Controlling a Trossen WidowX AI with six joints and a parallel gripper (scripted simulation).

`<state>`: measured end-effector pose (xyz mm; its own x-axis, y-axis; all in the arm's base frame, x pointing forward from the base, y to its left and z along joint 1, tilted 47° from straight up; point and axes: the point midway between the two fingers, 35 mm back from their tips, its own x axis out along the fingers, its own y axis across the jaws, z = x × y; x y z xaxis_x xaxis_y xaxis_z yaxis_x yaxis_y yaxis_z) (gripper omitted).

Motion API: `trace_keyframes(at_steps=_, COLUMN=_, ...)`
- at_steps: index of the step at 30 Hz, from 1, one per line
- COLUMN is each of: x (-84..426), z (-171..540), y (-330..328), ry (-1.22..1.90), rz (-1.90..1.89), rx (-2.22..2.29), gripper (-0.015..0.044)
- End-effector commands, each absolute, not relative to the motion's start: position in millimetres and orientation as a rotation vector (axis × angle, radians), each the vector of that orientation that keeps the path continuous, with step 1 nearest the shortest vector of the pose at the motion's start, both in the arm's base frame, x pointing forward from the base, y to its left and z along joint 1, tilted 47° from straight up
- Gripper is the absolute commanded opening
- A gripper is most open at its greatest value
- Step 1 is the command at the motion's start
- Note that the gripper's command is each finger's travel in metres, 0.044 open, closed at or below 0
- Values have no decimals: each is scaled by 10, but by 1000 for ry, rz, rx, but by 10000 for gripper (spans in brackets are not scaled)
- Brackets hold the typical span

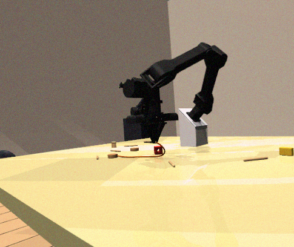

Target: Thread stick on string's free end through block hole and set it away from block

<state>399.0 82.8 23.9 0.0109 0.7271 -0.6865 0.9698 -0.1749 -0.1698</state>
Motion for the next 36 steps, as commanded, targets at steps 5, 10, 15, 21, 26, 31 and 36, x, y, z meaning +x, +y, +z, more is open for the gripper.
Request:
trace_keyframes(at_steps=5, x=4058, z=201, y=780, ry=1680, rz=-1253, rx=2109, gripper=0)
trace_keyframes(at_steps=10, x=4095, z=174, y=759, ry=1624, rz=-1448, rx=2205, gripper=0)
trace_keyframes(at_steps=15, x=4100, z=170, y=756, ry=1615, rz=-1475, rx=2217, gripper=0)
trace_keyframes(at_steps=21, x=4145, z=201, y=781, ry=1615, rz=-1475, rx=2217, gripper=0)
trace_keyframes(at_steps=26, x=4194, z=236, y=810, ry=1615, rz=-1474, rx=2217, gripper=0)
trace_keyframes(at_steps=31, x=4241, z=272, y=841, ry=1615, rz=-1472, rx=2216, gripper=0)
trace_keyframes(at_steps=36, x=4288, z=308, y=873, ry=1616, rz=-1471, rx=2216, gripper=0)
